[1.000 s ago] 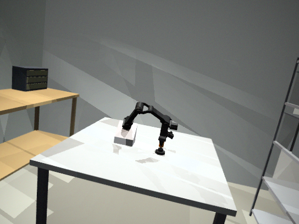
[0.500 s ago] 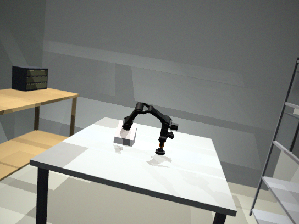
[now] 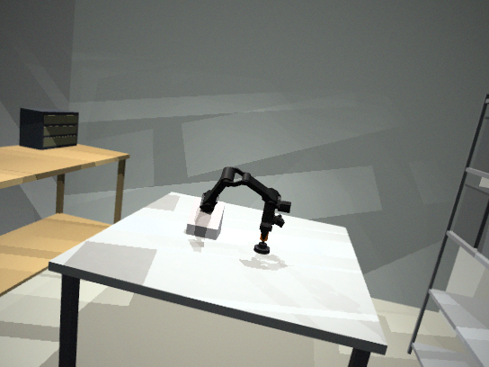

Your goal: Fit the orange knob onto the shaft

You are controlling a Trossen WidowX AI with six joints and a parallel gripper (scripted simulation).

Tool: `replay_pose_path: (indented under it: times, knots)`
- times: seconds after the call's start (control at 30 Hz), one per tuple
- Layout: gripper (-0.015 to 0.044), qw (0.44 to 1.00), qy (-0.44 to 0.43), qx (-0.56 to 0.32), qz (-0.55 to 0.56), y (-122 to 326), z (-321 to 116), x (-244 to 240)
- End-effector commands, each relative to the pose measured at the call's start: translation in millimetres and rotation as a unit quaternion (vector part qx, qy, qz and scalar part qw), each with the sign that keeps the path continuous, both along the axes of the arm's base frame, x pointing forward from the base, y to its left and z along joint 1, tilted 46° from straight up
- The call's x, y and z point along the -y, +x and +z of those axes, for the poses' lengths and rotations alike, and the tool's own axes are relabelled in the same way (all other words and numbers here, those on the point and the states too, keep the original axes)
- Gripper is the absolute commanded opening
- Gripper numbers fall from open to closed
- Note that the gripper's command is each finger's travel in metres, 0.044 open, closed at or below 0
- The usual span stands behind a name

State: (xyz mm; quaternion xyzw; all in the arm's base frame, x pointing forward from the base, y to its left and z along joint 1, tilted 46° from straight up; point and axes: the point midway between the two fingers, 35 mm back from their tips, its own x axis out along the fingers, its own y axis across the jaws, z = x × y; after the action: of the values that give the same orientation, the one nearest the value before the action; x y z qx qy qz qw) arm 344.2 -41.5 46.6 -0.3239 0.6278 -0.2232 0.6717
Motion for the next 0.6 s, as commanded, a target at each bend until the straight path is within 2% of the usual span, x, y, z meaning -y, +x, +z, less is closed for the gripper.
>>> replay_pose_path:
  times: [0.0, 0.1, 0.57]
  knots:
    - [0.0000, 0.999, -0.006, -0.031, 0.034, -1.2, 0.3, -2.5]
    - [0.0000, 0.996, -0.011, -0.061, 0.063, -2.0, -1.5, -2.9]
    - [0.0000, 0.996, -0.011, -0.061, 0.063, 0.9, -0.2, -0.5]
